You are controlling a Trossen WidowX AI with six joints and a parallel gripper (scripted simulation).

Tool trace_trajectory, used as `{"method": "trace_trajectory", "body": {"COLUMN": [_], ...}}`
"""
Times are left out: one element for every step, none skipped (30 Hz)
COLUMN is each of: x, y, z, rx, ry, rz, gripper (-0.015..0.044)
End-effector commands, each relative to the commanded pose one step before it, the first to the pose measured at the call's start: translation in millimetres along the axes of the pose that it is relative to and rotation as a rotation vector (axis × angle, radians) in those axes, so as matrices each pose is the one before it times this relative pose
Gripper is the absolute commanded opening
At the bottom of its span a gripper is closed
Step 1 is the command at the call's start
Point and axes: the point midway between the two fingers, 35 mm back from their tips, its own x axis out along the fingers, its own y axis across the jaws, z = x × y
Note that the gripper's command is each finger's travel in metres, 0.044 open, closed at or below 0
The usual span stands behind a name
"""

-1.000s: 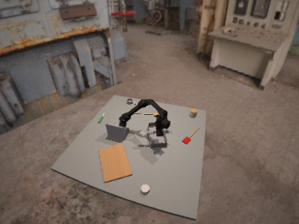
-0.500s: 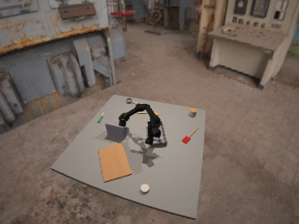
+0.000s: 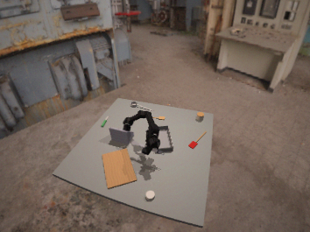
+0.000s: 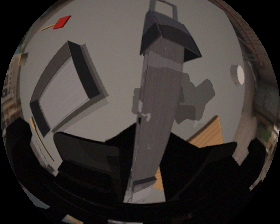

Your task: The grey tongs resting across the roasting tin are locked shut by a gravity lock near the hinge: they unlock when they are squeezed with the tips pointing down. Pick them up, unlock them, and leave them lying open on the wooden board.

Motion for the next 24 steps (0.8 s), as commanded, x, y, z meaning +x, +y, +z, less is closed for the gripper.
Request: {"method": "trace_trajectory", "body": {"x": [-10.63,-1.38,-1.36,-1.22,-1.25,-1.07,-0.70,-0.85,-0.79,-0.70,-0.61,-0.51,-0.42,-0.32,-0.23,-0.19,-0.03,0.06,0.31,0.21,0.31,0.41,0.54,0.61], "y": [-23.94,-7.08,-7.46,-7.35,-7.34,-7.52,-6.44,-7.02,-7.30,-7.36,-7.37,-7.38,-7.38,-7.38,-7.38,-7.17,-7.28,-7.37,-7.21,-7.10,-7.34,-7.38,-7.34,-7.37], "z": [-14.84,-4.27,-4.47,-4.67,-4.50,-4.40,-4.01,-3.96,-4.09,-4.08,-4.05,-4.02,-3.99,-3.95,-3.92,-4.47,-3.77,-3.78,-3.52,-3.61,-3.69,-3.67,-3.51,-3.59], "rx": [0.0737,0.0212,0.0223,0.0208,0.0219,0.0224,0.0258,0.0206,0.0214,0.0215,0.0215,0.0215,0.0214,0.0214,0.0214,0.0192,0.0211,0.0213,0.0182,0.0207,0.0214,0.0215,0.0221,0.0213], "ry": [-0.01891,-0.00122,-0.00122,-0.00069,-0.00132,-0.00102,-0.00282,-0.00077,-0.00073,-0.00065,-0.00057,-0.00049,-0.00040,-0.00031,-0.00023,0.00126,-0.00011,-0.00002,-0.00254,0.00031,0.00041,0.00052,0.00037,0.00076], "rz": [-0.01410,-0.00260,-0.00256,-0.00221,-0.00188,-0.00205,-0.00050,-0.00166,-0.00157,-0.00142,-0.00127,-0.00111,-0.00095,-0.00080,-0.00064,-0.00042,-0.00032,-0.00018,0.00130,-0.00002,0.00012,0.00026,-0.00059,0.00061], "gripper": [-0.0150,-0.0150,-0.0150,-0.0150,-0.0150,-0.0150,-0.0150,-0.0150,-0.0150,-0.0150,-0.0150,-0.0150,-0.0150,-0.0150,-0.0150,-0.0150,-0.0150,-0.0150,-0.0150,-0.0150,-0.0150,-0.0150,-0.0150,-0.0150]}}
